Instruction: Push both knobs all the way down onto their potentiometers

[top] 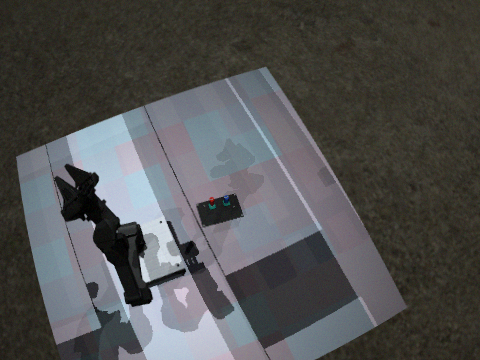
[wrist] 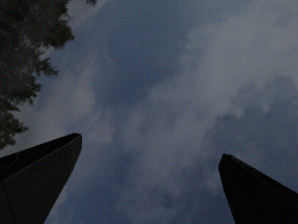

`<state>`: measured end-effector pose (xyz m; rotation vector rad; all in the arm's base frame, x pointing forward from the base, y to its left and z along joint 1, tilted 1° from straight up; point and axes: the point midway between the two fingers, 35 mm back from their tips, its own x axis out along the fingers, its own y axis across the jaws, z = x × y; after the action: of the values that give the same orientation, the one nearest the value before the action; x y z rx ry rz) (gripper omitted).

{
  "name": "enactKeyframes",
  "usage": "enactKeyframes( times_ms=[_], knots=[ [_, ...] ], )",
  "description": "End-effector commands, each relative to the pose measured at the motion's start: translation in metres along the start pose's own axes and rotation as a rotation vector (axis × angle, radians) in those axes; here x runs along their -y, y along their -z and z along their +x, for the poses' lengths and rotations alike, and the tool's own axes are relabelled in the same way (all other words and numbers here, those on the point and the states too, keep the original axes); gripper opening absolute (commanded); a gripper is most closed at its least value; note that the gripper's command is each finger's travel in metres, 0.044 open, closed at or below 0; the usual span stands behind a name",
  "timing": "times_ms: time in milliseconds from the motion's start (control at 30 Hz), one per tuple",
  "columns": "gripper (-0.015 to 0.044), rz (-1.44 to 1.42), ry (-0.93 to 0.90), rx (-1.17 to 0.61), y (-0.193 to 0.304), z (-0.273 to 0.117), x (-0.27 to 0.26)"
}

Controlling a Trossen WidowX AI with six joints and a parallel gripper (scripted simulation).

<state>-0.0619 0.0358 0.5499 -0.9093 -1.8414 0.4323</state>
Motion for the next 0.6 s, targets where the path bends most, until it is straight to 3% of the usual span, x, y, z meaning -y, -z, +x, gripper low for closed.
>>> enactKeyframes(
  times_ms=[0,467,567],
  knots=[
    [0.0374,0.002,-0.002,-0.001,0.0,0.0,0.0],
    [0.0006,0.236,-0.239,-0.131,0.026,0.033,-0.067],
    [0.0,0.295,-0.295,-0.174,0.034,0.038,-0.085]
  ],
)
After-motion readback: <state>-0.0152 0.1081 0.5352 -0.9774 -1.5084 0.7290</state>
